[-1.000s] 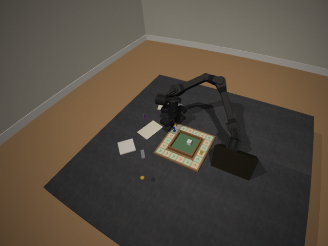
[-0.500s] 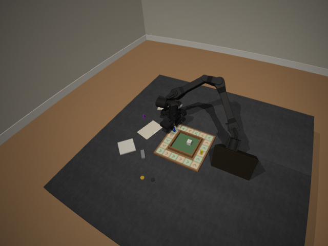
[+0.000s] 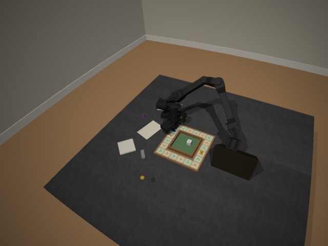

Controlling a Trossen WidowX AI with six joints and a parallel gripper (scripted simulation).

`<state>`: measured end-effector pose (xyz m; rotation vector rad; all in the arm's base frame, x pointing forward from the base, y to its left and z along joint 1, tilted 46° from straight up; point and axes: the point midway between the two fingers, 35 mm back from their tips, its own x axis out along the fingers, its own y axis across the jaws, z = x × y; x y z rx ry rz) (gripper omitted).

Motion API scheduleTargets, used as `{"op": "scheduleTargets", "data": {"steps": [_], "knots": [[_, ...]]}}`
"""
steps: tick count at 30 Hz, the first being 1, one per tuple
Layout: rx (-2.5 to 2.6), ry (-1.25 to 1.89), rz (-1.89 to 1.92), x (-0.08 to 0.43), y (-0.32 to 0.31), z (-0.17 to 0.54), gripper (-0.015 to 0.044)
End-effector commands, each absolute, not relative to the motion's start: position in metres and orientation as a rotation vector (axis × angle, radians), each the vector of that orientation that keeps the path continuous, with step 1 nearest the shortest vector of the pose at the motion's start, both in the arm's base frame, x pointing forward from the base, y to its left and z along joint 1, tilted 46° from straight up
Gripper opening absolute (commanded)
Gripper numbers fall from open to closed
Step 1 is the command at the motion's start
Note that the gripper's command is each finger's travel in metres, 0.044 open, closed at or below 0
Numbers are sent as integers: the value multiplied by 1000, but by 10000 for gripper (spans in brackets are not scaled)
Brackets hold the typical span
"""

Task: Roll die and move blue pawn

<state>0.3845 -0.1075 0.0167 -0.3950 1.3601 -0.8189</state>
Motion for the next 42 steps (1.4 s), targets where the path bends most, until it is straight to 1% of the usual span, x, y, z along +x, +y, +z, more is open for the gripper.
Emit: {"op": "scheduleTargets", "data": {"steps": [1,11,23,33,37,42], "knots": [[-406,1364,-819,383,-108,16,62],[-406,1364,-819,383,-108,16,0],[-398,1366,-811,391,-60,60,0],[-401,1367,-814,385,-19,104,0],[-401,1367,-815,386,-19,100,0],[-401,1366,-815,388,-26,67,0]]}}
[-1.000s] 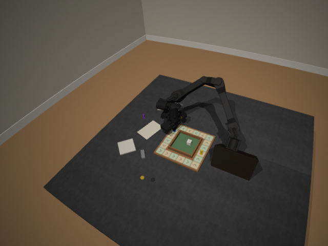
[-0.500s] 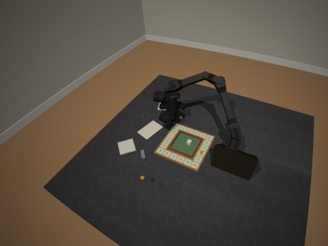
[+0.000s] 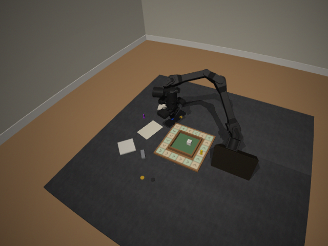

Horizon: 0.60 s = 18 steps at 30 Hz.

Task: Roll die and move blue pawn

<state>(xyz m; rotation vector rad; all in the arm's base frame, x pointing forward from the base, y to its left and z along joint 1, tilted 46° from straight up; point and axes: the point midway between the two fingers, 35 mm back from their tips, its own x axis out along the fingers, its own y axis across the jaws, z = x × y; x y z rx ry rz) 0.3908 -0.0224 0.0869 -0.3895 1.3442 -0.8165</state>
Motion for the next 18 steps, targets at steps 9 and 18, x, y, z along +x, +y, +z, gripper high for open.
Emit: {"op": "scheduleTargets", "data": {"steps": [9,18], "knots": [[-402,1365,-816,385,-39,17,0],[-402,1365,-816,385,-60,-3,0]]}}
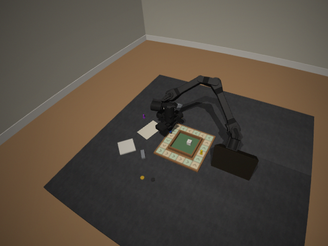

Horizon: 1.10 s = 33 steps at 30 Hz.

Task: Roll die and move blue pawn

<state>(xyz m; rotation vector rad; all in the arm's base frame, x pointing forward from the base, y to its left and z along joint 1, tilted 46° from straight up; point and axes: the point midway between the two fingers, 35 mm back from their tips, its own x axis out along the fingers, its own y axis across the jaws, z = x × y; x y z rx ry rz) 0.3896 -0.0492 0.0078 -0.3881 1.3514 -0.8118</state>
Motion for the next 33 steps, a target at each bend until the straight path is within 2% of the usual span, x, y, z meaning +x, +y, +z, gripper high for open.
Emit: {"op": "scheduleTargets", "data": {"steps": [1,18,28,33], "knots": [[-403,1365,-817,385,-62,-5,0],[-404,1365,-818,385,-77,-19,0],[-391,1360,-818,387,-72,-14,263],[-401,1365,-816,388,-38,18,394]]}}
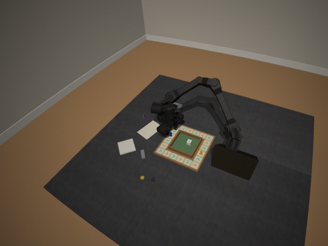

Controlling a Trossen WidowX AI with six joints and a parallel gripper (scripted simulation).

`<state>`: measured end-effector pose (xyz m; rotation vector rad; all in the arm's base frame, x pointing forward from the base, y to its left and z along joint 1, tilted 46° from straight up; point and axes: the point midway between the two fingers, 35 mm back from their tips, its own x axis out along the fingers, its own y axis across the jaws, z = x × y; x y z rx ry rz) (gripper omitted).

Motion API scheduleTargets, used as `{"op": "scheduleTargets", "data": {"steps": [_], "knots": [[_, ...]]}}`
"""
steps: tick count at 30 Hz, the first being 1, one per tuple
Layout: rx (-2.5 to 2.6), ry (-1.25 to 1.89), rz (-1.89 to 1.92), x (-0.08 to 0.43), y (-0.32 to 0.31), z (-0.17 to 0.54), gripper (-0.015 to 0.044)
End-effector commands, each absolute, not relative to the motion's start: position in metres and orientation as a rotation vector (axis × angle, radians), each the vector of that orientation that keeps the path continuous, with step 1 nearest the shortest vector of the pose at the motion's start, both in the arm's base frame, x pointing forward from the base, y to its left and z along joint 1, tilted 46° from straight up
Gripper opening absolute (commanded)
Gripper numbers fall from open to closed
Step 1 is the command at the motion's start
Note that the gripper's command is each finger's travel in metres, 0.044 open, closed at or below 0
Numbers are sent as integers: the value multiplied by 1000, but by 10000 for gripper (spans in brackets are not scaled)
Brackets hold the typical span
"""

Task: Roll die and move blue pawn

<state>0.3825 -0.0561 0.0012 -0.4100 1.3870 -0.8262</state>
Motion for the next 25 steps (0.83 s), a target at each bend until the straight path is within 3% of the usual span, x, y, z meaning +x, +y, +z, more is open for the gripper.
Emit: {"op": "scheduleTargets", "data": {"steps": [1,6,15,16,25], "knots": [[-401,1365,-816,388,-38,18,420],[-413,1379,-786,368,-18,23,440],[-523,1462,-666,226,48,46,440],[-487,1428,-675,270,44,42,440],[-487,1428,-675,270,44,42,440]]}}
